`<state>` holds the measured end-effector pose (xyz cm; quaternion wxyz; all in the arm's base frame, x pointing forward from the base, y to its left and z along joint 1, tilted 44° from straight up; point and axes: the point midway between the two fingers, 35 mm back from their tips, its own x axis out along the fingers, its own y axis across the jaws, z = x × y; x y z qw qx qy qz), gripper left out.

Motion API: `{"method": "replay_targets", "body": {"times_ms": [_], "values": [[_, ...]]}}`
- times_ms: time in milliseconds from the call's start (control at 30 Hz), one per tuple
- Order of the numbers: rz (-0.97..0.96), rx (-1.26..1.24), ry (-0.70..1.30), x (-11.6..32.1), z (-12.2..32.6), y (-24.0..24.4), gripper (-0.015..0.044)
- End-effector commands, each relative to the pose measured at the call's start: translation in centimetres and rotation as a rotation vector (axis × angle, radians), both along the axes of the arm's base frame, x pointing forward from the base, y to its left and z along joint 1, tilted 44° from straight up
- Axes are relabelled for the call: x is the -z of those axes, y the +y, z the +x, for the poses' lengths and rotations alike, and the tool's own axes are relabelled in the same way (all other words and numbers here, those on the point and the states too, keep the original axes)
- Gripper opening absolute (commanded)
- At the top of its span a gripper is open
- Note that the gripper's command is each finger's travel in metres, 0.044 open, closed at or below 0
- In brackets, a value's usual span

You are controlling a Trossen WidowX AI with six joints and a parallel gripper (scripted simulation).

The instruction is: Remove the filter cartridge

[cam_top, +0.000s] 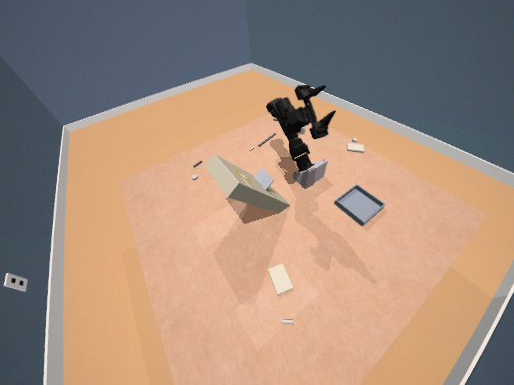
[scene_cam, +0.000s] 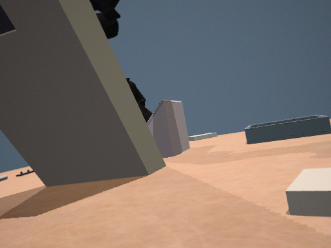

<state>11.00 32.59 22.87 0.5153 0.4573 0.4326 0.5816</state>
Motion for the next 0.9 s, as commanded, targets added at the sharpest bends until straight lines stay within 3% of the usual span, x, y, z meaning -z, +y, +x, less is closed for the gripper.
{"method": "replay_targets", "body": {"times_ms": [0, 200, 367, 600, 767, 867], "values": [[-0.006, 0.012, 0.004, 0.1, 0.2, 0.1, 0.0374], [-0.253, 0.398, 0.096, 4.0, 7.6, 0.5, 0.0216], [-0.558, 0.752, 0.079, 7.7, 13.1, -2.5, 0.0089], [-1.124, 1.204, -0.104, 9.6, 17.3, -11.5, 0.0089], [-1.538, 1.438, -0.336, 6.9, 18.1, -18.2, 0.0089], [-1.645, 1.483, -0.419, 5.6, 18.1, -19.5, 0.0089]]}}
